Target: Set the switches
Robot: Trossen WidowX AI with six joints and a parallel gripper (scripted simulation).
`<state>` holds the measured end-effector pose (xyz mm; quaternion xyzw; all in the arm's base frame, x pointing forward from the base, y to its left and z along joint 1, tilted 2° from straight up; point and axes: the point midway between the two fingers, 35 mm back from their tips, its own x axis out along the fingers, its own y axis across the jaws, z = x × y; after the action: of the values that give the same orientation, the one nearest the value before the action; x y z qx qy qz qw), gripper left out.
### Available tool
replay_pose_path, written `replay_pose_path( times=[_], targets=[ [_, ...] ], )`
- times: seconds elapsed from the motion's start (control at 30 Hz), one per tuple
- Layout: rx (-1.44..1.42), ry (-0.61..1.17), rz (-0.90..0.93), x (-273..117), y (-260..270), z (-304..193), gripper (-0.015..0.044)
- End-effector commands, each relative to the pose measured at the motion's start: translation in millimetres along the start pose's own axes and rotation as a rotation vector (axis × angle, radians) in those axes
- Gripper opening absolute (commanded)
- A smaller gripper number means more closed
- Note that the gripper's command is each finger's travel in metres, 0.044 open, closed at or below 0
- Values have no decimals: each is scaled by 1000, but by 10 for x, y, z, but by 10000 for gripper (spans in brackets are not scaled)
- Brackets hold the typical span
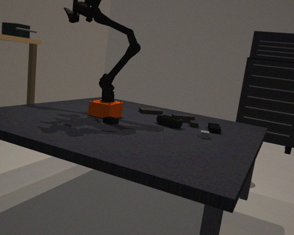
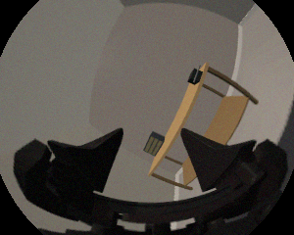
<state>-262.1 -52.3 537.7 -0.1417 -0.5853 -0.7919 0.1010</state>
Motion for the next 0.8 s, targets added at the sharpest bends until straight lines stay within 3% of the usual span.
replay_pose_path(
  times=[0.0,0.2,0.47,0.77],
  targets=[
    [0,0,0,0,0,0,374],
    [3,49,-1,14,13,-143,216],
    [7,337,-4,-52,117,-1006,6],
    [-32,682,0,-491,253,-2029,0]
  ],
)
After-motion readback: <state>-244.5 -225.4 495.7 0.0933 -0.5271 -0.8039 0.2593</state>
